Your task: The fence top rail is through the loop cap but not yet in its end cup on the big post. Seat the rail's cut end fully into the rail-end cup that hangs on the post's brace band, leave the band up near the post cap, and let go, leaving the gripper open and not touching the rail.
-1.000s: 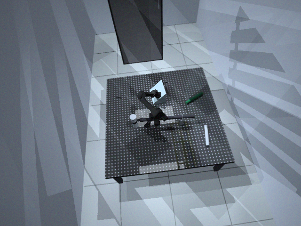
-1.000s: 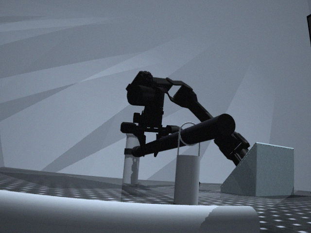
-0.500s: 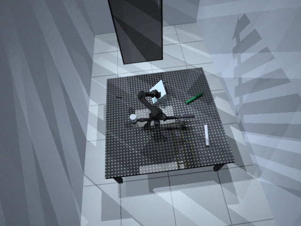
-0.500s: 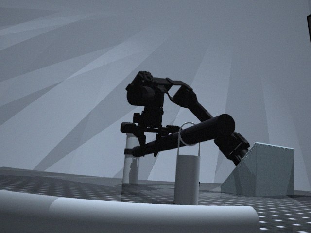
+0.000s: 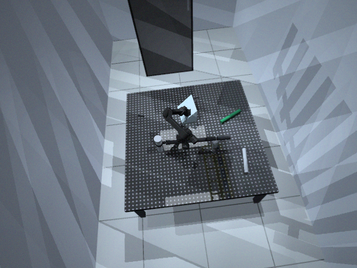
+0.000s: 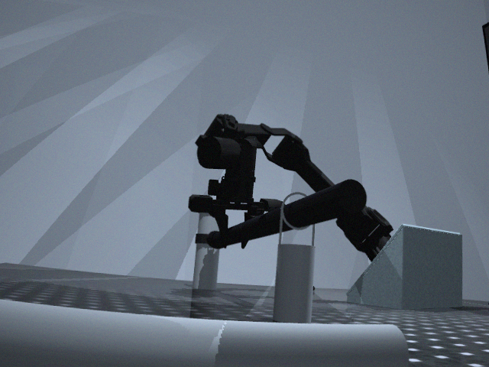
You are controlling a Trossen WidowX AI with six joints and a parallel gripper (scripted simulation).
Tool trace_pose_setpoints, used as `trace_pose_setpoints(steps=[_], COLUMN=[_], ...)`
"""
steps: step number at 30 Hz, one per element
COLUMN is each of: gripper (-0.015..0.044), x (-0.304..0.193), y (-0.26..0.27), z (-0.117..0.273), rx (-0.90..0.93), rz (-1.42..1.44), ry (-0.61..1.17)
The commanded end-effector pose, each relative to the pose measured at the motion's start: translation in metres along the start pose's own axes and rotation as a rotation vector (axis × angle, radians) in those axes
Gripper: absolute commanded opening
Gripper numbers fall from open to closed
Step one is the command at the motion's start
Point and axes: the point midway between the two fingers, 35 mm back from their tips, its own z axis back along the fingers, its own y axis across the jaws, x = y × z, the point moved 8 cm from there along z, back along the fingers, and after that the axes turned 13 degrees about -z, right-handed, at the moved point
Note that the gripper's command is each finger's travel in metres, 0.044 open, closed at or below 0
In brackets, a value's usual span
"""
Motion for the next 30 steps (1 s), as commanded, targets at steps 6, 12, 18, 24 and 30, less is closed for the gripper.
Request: trace_pose_setpoints(steps=[6, 12, 18, 24, 30], gripper=[0.0, 0.0, 0.0, 0.0, 0.0], x=[0.011, 0.015, 0.019, 0.023, 0.027], y=[0.002, 0.003, 0.004, 0.006, 0.007], z=[0.003, 0.003, 0.003, 0.003, 0.002], rx=[0.011, 0.011, 0.011, 0.011, 0.012], rz=[-0.003, -0.003, -0.003, -0.003, -0.003], ry=[0.0, 0.0, 0.0, 0.0, 0.0])
